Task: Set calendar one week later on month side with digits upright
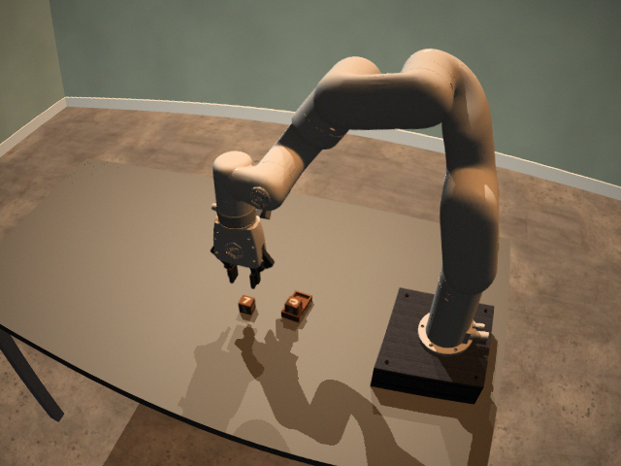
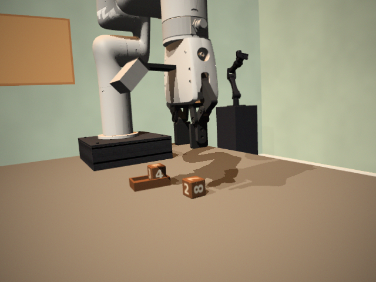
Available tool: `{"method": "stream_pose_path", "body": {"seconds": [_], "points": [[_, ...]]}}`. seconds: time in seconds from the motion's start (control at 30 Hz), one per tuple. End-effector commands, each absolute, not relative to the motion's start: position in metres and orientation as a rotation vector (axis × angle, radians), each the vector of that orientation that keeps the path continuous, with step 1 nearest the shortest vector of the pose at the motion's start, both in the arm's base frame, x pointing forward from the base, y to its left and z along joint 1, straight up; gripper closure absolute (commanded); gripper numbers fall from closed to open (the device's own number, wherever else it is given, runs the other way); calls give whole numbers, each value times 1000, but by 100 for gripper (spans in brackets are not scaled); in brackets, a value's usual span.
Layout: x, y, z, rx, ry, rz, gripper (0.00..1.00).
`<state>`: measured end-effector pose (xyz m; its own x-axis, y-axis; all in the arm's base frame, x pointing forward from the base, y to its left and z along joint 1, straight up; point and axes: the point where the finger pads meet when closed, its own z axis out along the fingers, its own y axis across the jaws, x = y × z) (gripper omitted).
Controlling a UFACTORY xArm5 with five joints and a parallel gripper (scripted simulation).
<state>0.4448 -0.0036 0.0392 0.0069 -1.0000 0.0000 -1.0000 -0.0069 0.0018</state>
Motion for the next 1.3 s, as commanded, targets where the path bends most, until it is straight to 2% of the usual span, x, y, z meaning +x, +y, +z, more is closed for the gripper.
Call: {"method": "stream_pose_path", "body": {"seconds": [0.0, 1.27], "points": [[446, -4, 41, 2230, -2215, 2, 53], [446, -3, 27, 2230, -2215, 2, 53]]}}
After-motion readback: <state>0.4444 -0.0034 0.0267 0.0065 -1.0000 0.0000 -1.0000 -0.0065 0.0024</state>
